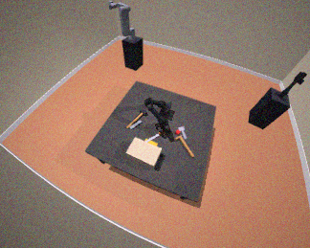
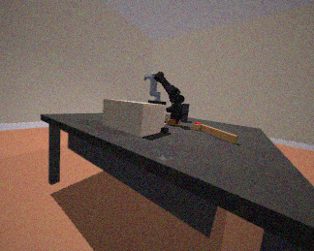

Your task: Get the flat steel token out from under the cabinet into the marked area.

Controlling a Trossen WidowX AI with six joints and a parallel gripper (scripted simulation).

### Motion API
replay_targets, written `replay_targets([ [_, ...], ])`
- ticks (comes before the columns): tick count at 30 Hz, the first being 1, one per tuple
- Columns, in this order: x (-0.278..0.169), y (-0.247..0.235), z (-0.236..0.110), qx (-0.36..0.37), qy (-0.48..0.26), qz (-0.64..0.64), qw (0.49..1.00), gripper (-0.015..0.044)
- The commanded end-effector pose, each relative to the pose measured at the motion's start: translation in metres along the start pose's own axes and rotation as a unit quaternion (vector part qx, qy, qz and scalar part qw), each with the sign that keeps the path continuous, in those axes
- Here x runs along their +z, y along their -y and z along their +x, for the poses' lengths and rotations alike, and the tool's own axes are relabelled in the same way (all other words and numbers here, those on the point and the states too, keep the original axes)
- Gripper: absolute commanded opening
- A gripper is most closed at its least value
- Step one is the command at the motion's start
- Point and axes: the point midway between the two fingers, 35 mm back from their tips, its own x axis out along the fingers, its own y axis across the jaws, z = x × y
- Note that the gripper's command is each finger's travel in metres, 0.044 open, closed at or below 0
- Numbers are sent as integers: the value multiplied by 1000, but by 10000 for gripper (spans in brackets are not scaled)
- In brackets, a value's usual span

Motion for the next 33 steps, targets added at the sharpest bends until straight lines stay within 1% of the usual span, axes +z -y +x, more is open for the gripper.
replay_targets([
  [1, -3, -6, -1, 1, 2, -1, 1000, 0],
  [33, -25, -35, -1, 2, 1, -1, 1000, 0],
])
